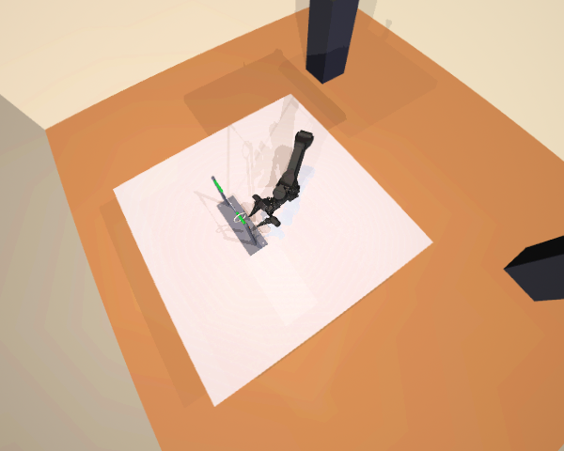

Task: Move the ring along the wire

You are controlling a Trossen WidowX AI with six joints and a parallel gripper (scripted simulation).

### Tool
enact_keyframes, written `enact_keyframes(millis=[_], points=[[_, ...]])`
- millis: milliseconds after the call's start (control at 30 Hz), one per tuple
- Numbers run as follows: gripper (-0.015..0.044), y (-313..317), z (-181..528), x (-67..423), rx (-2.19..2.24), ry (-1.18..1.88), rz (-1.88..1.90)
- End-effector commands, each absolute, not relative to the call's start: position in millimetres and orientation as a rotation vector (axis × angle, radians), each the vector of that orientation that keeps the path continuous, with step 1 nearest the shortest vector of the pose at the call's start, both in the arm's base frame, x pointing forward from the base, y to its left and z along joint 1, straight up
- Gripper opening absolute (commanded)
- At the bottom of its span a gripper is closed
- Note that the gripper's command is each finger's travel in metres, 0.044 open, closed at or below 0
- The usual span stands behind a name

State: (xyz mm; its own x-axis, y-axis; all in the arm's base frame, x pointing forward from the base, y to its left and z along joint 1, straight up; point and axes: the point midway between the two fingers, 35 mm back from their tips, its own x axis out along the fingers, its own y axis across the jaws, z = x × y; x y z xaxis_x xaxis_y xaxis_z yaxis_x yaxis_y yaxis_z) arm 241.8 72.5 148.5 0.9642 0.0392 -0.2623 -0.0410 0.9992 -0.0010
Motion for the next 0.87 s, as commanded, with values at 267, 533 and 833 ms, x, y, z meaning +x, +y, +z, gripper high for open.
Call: enact_keyframes(millis=[267, 533, 833], points=[[0.0440, 68.8, 152.4, 220.8, -0.001, 0.262, 0.042], [0.0440, 68.8, 152.4, 220.8, -0.001, 0.262, 0.042], [0.0440, 68.8, 152.4, 220.8, -0.001, 0.262, 0.042]])
